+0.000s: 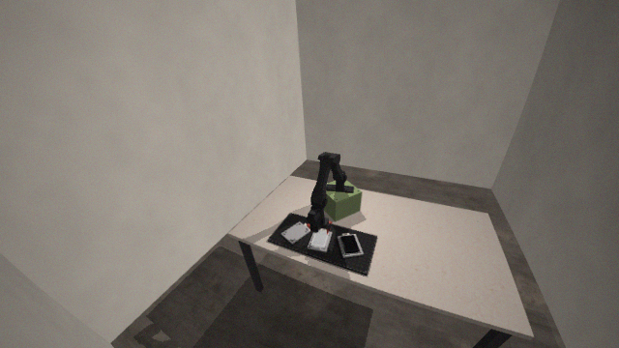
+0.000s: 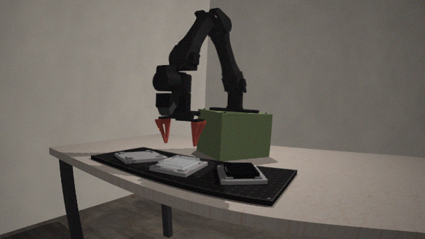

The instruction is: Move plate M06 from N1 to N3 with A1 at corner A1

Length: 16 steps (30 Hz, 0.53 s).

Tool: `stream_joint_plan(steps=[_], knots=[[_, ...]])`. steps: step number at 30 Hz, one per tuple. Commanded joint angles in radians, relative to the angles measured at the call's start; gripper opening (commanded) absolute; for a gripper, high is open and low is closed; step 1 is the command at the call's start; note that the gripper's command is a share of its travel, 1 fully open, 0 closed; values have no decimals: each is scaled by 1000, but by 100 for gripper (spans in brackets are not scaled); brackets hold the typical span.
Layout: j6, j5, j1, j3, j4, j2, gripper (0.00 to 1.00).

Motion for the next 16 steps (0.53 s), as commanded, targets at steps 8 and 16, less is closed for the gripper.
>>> stream_joint_plan(steps=[8, 16], knots=[[-7, -2, -10, 57, -96, -89, 100], [-6, -2, -9, 53, -94, -91, 100]])
